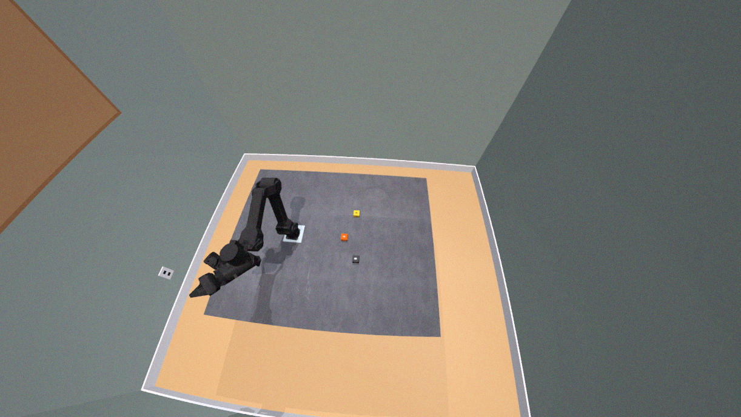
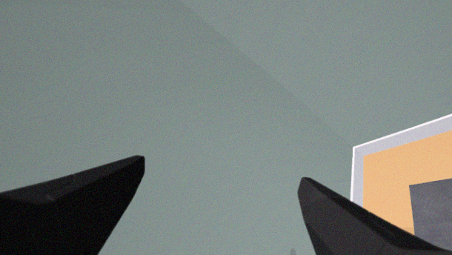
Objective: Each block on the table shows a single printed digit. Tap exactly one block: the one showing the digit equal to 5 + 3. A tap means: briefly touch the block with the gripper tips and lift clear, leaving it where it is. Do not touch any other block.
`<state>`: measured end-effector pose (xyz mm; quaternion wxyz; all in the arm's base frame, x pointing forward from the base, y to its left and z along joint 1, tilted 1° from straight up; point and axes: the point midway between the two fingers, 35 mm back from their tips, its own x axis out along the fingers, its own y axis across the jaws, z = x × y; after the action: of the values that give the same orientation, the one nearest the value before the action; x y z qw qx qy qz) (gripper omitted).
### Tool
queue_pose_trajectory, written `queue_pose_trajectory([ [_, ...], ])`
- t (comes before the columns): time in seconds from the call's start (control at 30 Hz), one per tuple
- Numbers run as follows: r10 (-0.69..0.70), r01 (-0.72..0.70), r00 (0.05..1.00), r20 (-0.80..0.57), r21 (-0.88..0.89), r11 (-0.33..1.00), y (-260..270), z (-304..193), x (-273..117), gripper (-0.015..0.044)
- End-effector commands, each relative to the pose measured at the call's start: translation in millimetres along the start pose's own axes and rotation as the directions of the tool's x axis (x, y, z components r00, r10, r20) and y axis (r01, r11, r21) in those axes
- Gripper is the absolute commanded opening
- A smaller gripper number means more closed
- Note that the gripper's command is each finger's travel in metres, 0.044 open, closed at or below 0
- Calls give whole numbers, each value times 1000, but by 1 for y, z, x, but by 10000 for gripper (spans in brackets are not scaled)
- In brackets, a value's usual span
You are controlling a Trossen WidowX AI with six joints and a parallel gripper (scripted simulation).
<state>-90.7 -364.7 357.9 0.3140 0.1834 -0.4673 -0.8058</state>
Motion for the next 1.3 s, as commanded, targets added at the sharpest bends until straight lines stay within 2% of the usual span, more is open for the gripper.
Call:
queue_pose_trajectory([
  [0.0,1,-1,1000,-6,-6,1000,0,-2,-1,400],
  [0.1,10,-20,995,-100,-100,995,6,-30,-11,400],
  [0.27,9,-175,919,-395,-388,905,17,-114,-59,400],
  [0.43,-59,-461,746,-664,-578,674,19,-188,-130,400],
  [0.57,-162,-703,565,-809,-575,418,8,-231,-199,400],
  [0.73,-337,-924,331,-881,-376,75,-17,-258,-293,400],
  [0.87,-497,-981,170,-851,-101,-163,-45,-258,-367,400],
  [0.97,-619,-945,79,-782,138,-295,-69,-245,-418,400],
  [1.07,-733,-847,20,-680,378,-374,-94,-224,-464,400],
  [1.17,-821,-718,-2,-570,572,-396,-116,-198,-499,400],
  [1.27,-858,-647,-2,-513,655,-390,-126,-184,-514,400],
])
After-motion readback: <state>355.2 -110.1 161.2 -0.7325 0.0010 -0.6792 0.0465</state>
